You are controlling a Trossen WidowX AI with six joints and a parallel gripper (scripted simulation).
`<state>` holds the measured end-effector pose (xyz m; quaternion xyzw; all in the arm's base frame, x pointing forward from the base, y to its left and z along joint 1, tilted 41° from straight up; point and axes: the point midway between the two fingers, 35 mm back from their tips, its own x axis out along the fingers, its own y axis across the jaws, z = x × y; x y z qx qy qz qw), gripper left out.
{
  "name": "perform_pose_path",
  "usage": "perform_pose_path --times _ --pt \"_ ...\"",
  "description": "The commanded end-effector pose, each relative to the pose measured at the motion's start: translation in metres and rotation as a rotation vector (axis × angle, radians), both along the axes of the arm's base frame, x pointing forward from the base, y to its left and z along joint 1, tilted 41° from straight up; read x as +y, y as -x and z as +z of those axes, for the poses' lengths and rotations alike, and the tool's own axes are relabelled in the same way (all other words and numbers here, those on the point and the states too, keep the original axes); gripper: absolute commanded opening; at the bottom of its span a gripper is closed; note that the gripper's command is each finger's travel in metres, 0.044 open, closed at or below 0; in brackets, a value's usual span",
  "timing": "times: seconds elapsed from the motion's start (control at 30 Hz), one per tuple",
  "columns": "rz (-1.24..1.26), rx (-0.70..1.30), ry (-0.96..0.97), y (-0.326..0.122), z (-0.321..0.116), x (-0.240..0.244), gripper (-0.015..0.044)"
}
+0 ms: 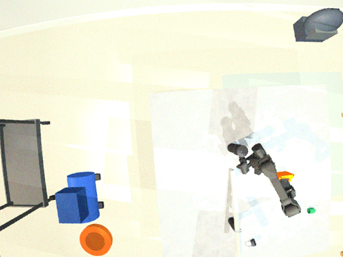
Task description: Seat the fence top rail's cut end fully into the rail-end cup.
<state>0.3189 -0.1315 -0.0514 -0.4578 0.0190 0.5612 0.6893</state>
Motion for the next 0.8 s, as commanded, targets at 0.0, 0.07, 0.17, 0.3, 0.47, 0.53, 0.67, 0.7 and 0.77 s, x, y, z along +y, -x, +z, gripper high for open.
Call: perform_pose_path --times 0.0,0.07,0.17,0.3,0.47,0.53,0.67,0.7,0.77 --pt "-0.002 0.0 -0.008 -0.0016 -0.0028 0.006 0.044" --pt "-0.002 0.0 -0.008 -0.0022 -0.0037 0.0078 0.044" --pt "-0.002 0.0 -0.008 -0.0023 -0.0038 0.008 0.0361" --pt "-0.002 0.0 -0.008 -0.0023 -0.0038 0.008 0.0256" --pt "-0.002 0.0 -0.008 -0.0023 -0.0038 0.008 0.0125" --pt "-0.002 0.0 -0.008 -0.0023 -0.0038 0.008 0.0112" --pt "-0.012 0.008 -0.007 -0.0033 -0.0036 0.0085 0.0026" --pt "-0.017 0.013 -0.007 -0.0039 -0.0035 0.0088 0.0" --pt "-0.033 0.026 -0.005 -0.0056 -0.003 0.0095 0.0"
